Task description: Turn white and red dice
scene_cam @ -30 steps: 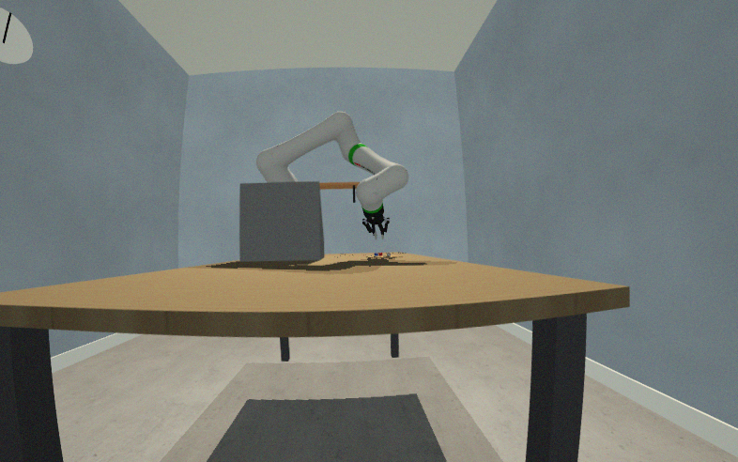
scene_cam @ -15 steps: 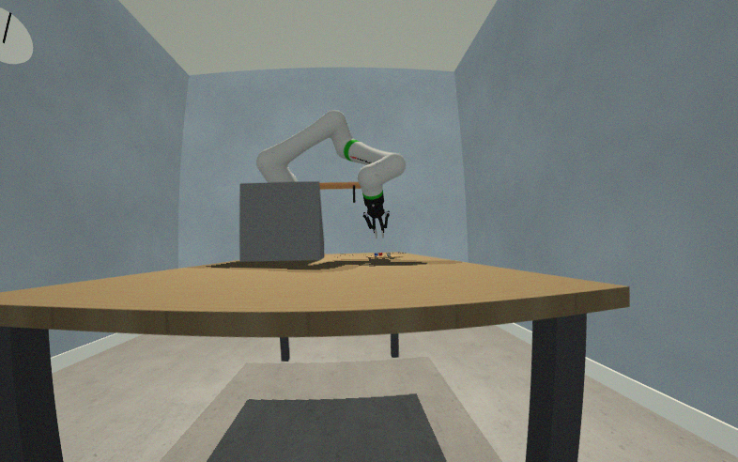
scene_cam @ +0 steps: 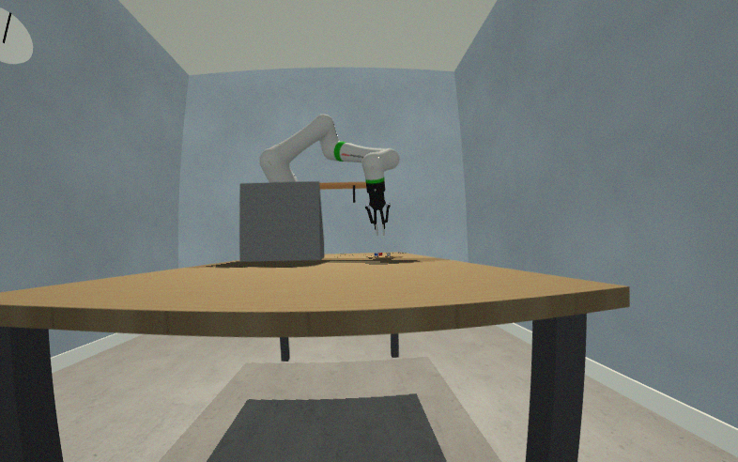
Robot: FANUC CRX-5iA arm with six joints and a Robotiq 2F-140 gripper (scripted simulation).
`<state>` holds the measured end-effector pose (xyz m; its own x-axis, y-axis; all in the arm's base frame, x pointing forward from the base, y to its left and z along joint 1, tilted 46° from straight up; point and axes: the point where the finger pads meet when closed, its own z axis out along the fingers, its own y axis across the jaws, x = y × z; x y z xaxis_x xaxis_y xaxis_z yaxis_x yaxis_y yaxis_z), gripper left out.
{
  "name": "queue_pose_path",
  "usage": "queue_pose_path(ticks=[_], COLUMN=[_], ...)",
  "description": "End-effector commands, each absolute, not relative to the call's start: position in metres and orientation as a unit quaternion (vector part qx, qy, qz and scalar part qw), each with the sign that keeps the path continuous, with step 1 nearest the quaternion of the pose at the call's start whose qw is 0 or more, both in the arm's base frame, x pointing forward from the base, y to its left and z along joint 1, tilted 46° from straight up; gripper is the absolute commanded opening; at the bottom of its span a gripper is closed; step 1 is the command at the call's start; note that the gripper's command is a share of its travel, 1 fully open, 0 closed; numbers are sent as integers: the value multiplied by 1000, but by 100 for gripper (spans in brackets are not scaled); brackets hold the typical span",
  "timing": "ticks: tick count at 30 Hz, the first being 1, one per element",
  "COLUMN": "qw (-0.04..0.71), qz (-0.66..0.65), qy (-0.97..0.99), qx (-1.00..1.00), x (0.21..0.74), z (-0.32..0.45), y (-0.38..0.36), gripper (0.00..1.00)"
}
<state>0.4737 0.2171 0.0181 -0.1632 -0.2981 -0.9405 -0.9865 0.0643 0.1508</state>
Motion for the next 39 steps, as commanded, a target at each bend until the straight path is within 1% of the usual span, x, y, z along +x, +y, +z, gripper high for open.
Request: queue_pose_path(ticks=[1,9,17,18,29,37,38,39], qw=[330,254,229,229,229,202,202,202], qz=[407,340,315,315,315,332,332,332], qy=[649,682,691,691,692,724,724,724], qx=[-552,-596,-608,-608,-608,-569,-569,-569], x=[475,479,481,481,481,473,473,473], z=[28,46,53,53,53,12,12,12], y=[221,225,227,227,227,257,257,257], gripper=[19,19,19,100,100,100,19,19])
